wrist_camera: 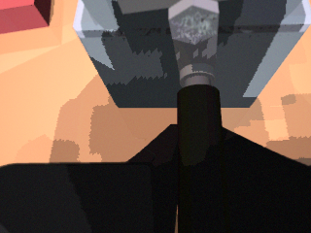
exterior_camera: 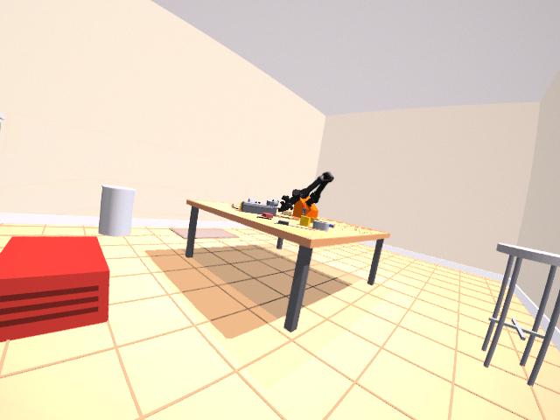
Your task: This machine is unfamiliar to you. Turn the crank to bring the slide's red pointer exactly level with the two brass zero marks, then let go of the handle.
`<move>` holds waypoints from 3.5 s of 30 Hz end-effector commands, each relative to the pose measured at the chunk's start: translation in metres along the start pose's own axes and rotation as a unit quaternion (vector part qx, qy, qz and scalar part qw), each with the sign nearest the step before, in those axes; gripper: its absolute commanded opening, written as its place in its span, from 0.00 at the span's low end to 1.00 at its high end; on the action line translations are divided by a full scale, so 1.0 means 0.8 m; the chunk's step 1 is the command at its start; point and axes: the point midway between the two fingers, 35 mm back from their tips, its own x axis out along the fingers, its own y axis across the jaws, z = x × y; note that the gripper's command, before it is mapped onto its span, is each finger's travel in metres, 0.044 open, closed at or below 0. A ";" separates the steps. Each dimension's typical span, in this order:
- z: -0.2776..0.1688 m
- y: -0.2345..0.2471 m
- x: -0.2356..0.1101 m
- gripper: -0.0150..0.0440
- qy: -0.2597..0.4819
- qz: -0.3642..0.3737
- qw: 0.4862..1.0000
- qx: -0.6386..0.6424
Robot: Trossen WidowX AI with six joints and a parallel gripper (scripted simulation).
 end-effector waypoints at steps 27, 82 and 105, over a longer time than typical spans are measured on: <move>0.005 -0.020 -0.006 0.25 -0.002 -0.012 1.000 0.005; 0.054 -0.006 -0.054 0.25 -0.003 -0.013 1.000 0.004; 0.056 0.006 -0.056 0.25 -0.003 -0.012 1.000 0.004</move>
